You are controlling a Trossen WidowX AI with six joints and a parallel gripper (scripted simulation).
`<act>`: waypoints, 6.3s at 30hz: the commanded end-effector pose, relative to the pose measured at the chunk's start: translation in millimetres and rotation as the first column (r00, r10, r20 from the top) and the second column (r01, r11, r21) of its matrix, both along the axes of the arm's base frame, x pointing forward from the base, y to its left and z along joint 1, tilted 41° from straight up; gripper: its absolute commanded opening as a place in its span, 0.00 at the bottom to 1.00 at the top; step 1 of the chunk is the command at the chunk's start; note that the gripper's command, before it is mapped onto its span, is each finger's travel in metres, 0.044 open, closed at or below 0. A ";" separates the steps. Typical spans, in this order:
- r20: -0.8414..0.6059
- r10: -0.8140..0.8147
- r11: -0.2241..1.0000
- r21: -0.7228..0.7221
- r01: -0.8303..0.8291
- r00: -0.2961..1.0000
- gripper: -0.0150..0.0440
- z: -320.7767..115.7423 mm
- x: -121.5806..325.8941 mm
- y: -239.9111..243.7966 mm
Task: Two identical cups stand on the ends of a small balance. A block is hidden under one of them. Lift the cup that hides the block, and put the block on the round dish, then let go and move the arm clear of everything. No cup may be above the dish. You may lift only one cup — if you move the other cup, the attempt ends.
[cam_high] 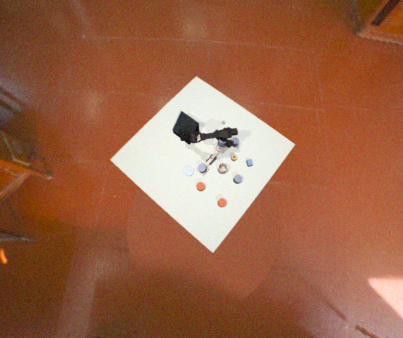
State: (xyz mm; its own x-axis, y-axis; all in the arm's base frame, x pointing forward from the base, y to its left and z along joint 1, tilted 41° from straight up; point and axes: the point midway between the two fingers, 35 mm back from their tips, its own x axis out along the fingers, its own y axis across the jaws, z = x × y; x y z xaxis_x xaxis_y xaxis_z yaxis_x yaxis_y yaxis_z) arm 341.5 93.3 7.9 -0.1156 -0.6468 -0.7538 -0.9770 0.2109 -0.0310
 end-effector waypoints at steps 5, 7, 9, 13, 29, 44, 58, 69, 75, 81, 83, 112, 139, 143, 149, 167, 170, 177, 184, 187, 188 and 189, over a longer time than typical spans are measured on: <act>0.001 0.006 1.000 0.001 -0.006 1.000 0.25 0.1 -0.1 1.6; 0.001 0.006 1.000 0.001 -0.006 1.000 0.25 0.1 -0.1 1.6; 0.001 0.006 1.000 0.001 -0.006 1.000 0.25 0.1 -0.1 1.6; 0.001 0.006 1.000 0.001 -0.006 1.000 0.25 0.1 -0.1 1.6; 0.011 0.008 1.000 0.016 -0.008 1.000 0.25 -140.9 -75.0 51.3; 0.012 0.008 1.000 0.016 -0.008 1.000 0.25 -165.2 -82.7 38.9; 0.012 0.008 1.000 0.015 -0.008 1.000 0.25 -186.6 -85.9 20.4; 0.010 -0.001 1.000 0.016 0.001 1.000 0.52 -190.4 -86.8 17.1; 0.010 -0.001 1.000 0.016 0.001 1.000 0.79 -190.4 -86.8 17.1; 0.011 -0.004 1.000 0.017 0.004 1.000 1.00 -181.8 -85.5 25.0; 0.013 -0.007 1.000 0.018 0.007 1.000 1.00 -166.2 -83.7 38.4; 0.396 -0.419 0.905 0.114 0.409 0.817 0.69 -111.9 -41.3 42.9; 0.699 -0.715 0.436 0.411 0.801 0.031 0.69 -73.6 -22.1 13.8; 0.706 -0.701 0.353 0.471 0.808 -0.105 0.69 -67.8 -19.7 9.1; 0.695 -0.651 0.232 0.565 0.792 -0.305 0.69 -59.2 -16.4 2.0; 0.519 -0.328 -0.059 0.823 0.565 -0.790 0.69 -33.0 -8.3 -20.3; 0.470 -0.255 -0.091 0.858 0.505 -0.845 0.69 -28.6 -7.2 -24.1; 0.372 -0.114 -0.135 0.913 0.385 -0.921 0.69 -20.5 -5.5 -31.2; 0.371 -0.114 -0.135 0.913 0.385 -0.921 0.69 -28.3 -6.4 -37.9; 0.371 -0.114 -0.134 0.913 0.385 -0.921 0.69 -31.9 -7.0 -41.0; 0.371 -0.114 -0.134 0.913 0.385 -0.921 0.69 -32.1 -7.0 -41.2; 0.371 -0.114 -0.134 0.913 0.385 -0.921 0.69 -32.7 -7.0 -41.7</act>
